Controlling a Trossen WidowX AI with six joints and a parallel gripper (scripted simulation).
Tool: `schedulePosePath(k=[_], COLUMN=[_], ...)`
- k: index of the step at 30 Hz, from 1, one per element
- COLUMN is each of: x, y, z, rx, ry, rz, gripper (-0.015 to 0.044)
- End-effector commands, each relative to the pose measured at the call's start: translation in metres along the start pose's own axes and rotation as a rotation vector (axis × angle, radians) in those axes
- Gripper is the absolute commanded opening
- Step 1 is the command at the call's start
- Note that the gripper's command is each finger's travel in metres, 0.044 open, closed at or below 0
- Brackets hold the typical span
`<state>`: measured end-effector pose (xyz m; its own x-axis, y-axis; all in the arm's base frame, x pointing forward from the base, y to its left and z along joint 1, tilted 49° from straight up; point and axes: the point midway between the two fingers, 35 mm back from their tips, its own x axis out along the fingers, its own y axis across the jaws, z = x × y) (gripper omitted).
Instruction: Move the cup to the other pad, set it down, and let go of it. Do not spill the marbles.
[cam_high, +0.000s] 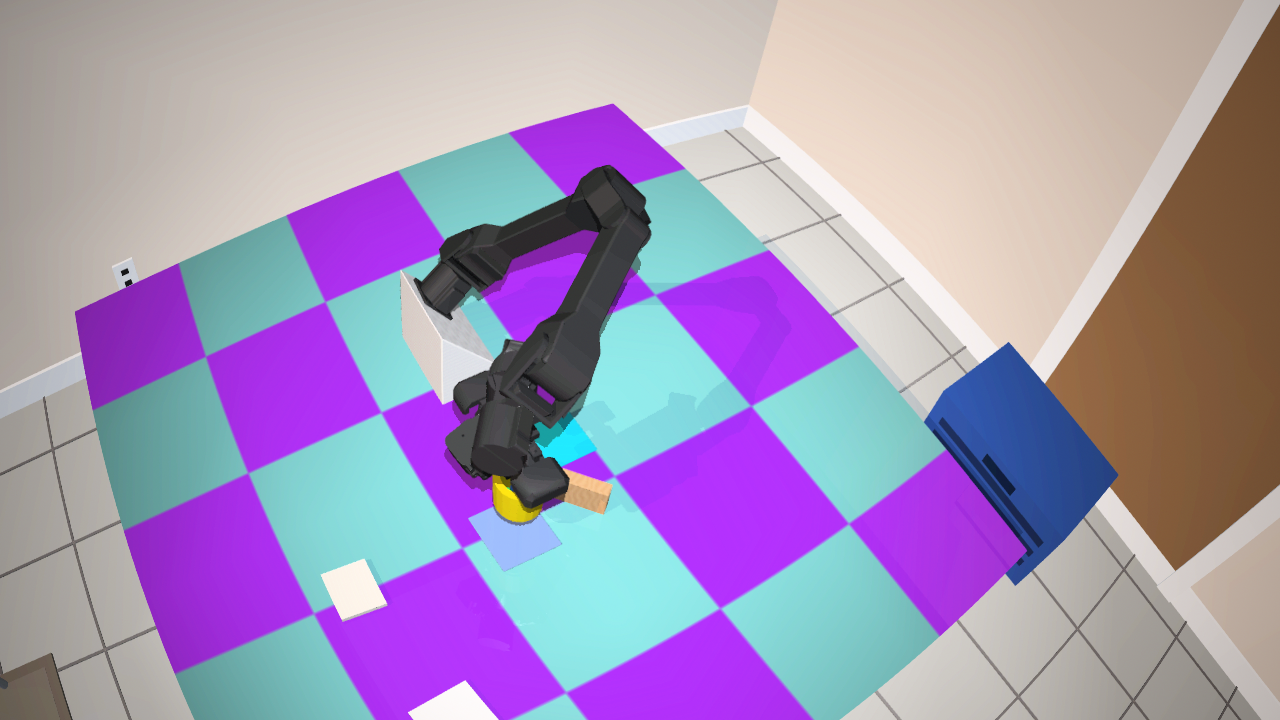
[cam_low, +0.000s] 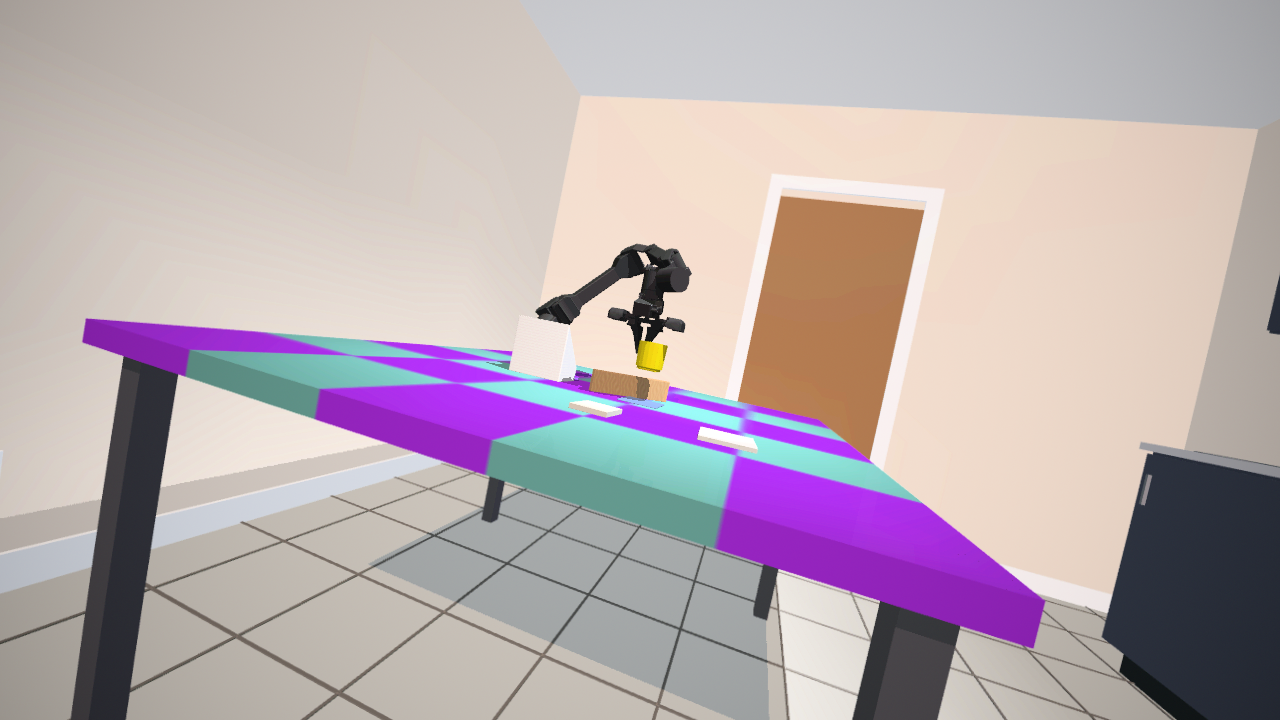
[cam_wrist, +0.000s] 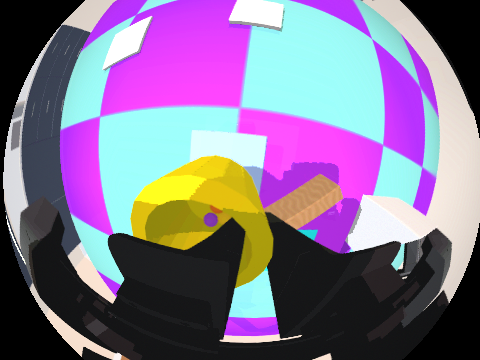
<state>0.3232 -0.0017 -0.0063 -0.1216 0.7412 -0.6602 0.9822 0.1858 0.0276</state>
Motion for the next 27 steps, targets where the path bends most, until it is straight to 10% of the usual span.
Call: schedulePosePath(k=[1,27], x=[0.000,-0.002], y=[-0.004,-0.034], z=[-0.005,-0.042], rx=[0.002,0.002], ry=[0.000,0.001], rz=[0.000,-0.004], gripper=[0.0000,0.0000])
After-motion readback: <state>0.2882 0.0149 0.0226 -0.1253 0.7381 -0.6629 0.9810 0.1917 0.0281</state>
